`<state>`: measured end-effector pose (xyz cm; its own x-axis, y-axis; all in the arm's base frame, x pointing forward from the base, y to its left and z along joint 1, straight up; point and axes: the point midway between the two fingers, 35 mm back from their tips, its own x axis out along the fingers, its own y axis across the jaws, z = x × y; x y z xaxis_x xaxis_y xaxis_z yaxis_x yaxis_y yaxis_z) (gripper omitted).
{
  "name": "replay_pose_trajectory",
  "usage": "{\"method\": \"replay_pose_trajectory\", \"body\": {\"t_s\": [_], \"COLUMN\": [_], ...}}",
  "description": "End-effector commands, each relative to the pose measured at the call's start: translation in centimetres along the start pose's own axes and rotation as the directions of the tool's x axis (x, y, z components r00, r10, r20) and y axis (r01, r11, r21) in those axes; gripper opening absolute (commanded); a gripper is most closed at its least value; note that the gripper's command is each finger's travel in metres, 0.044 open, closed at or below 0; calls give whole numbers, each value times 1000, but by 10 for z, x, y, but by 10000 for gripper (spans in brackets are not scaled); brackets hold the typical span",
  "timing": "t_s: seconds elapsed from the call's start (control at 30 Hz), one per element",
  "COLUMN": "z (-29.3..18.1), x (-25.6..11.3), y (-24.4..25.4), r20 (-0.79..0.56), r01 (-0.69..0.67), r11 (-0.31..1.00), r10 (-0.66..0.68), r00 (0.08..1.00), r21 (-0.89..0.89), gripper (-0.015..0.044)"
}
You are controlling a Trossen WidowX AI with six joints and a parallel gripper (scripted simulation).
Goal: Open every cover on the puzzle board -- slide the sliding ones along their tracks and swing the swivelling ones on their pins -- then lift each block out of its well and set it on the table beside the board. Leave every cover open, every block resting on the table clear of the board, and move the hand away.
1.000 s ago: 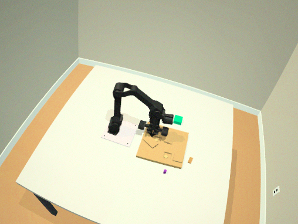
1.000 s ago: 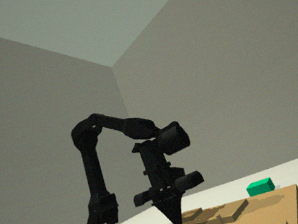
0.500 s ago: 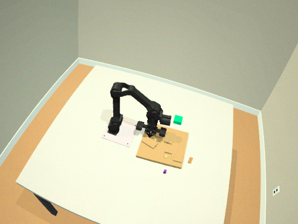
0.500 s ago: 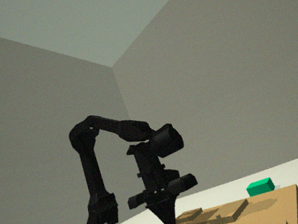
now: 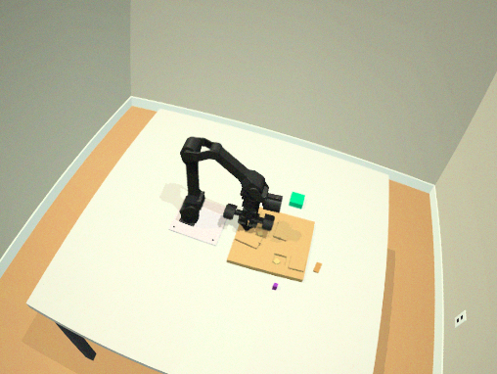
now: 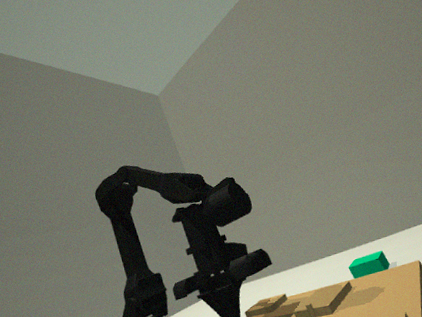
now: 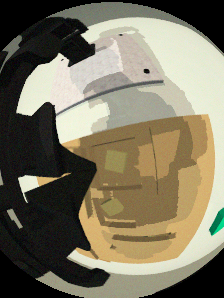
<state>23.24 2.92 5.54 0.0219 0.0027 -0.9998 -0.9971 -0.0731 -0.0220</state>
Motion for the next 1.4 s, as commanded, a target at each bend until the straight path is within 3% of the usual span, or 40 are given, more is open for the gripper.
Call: {"method": "replay_pose_trajectory", "body": {"t_s": [0.0, 1.37], "z": [-5, -14], "x": [1, -39], "y": [5, 9], "r20": [2, 1], "r01": [-4, -5], "r11": [1000, 1000], "r10": [4, 5], "r00": [1000, 1000], "r21": [-1, -1], "gripper": [0, 0]}}
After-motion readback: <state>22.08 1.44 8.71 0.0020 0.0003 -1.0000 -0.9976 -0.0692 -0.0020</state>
